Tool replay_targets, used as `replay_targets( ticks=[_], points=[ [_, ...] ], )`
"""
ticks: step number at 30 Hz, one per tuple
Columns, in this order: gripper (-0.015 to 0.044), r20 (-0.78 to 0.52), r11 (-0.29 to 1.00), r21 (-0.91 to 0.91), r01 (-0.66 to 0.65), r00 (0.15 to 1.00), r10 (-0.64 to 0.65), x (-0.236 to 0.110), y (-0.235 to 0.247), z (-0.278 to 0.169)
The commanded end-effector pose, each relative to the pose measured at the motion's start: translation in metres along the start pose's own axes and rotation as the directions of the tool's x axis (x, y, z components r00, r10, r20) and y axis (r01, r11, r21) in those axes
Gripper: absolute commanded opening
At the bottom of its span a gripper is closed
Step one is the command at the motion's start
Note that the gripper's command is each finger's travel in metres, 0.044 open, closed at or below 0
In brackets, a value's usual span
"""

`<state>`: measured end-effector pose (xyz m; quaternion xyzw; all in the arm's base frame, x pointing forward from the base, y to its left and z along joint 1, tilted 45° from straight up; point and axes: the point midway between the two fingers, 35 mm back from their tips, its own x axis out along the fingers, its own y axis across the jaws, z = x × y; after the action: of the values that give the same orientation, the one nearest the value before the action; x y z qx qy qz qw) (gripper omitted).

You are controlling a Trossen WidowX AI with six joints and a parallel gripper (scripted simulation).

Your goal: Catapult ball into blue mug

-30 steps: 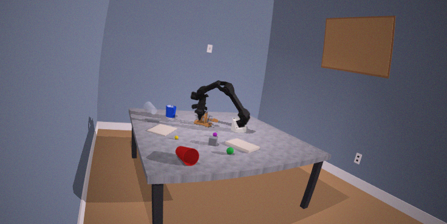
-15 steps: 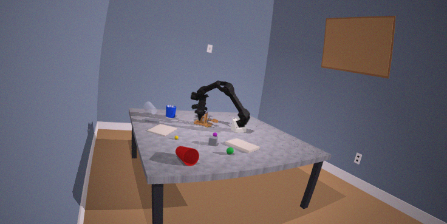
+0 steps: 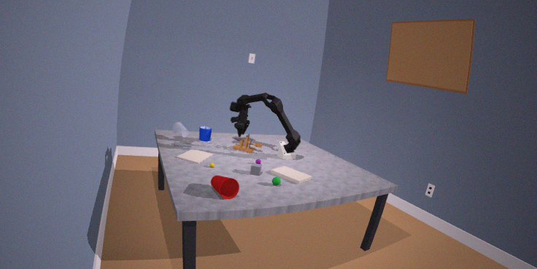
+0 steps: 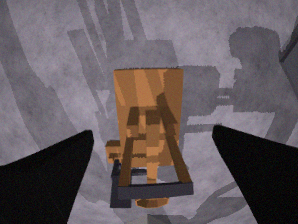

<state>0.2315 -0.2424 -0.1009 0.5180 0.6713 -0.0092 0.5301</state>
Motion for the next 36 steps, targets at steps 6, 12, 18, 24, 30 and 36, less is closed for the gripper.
replay_targets(
  ticks=[6,12,18,24,30,36],
  points=[
    [0.0440,0.022,1.000,0.000,0.001,1.000,-0.001,-0.024,-0.001,0.000],
    [0.0440,0.027,1.000,0.012,-0.003,1.000,0.003,-0.069,-0.003,-0.001],
    [0.0361,0.023,1.000,-0.026,0.005,1.000,-0.005,-0.061,0.025,-0.005],
    [0.0300,0.046,0.981,-0.190,0.036,0.999,-0.028,-0.045,0.119,-0.036],
    [0.0300,0.051,0.931,-0.364,0.039,0.998,-0.022,-0.016,0.194,-0.091],
    [0.0300,0.025,0.847,-0.532,0.012,1.000,0.002,0.020,0.242,-0.162]
  ],
)
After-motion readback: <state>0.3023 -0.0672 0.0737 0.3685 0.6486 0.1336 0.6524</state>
